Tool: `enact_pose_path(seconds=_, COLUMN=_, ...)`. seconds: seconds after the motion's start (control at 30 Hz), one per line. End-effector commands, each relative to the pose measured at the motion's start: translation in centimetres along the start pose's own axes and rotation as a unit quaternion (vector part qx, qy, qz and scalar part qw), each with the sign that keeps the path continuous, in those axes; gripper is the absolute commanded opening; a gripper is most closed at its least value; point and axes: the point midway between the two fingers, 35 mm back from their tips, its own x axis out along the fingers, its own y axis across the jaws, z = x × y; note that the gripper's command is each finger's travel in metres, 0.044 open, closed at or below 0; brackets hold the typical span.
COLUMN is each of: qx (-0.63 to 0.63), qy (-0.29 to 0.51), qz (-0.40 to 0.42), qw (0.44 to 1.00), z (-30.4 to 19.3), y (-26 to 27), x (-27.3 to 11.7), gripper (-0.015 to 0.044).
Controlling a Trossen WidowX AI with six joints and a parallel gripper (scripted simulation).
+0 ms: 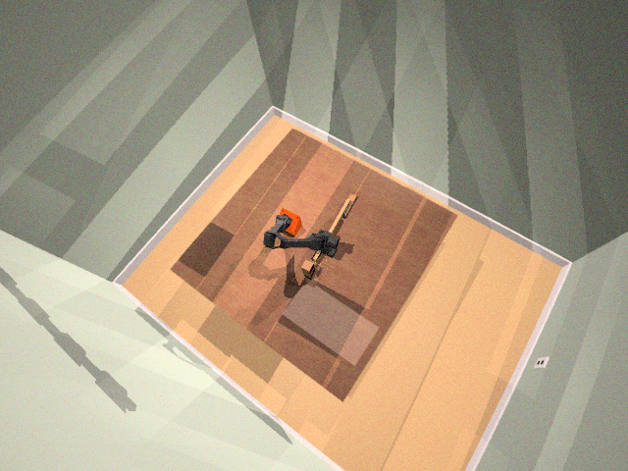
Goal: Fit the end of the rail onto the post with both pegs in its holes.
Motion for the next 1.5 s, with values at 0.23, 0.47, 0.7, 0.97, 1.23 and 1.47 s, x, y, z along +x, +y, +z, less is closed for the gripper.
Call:
enact_pose_path(seconds=0.23, qx=-0.001, qy=-0.001, qz=-0.002, qw=1.0, z=-0.4, y=-0.1, x=-0.1, gripper=0.0)
enact_pose_path(seconds=0.47, qx=-0.001, qy=-0.001, qz=-0.002, qw=1.0, z=-0.7, y=-0.1, x=-0.1, gripper=0.0)
enact_pose_path(seconds=0.7, qx=-0.001, qy=-0.001, qz=-0.002, qw=1.0, z=-0.9, y=-0.1, x=-0.1, gripper=0.0)
enact_pose_path(seconds=0.97, qx=-0.001, qy=-0.001, qz=-0.002, qw=1.0, z=-1.1, y=-0.1, x=-0.1, gripper=0.0)
enact_pose_path(seconds=1.23, qx=-0.001, qy=-0.001, qz=-0.002, qw=1.0, z=-1.4, y=-0.1, x=-0.1, gripper=0.0)
enact_pose_path(seconds=1.47, qx=-0.001, qy=0.0, qz=-0.002, qw=1.0, z=-1.6, y=-0.1, x=-0.2, gripper=0.0)
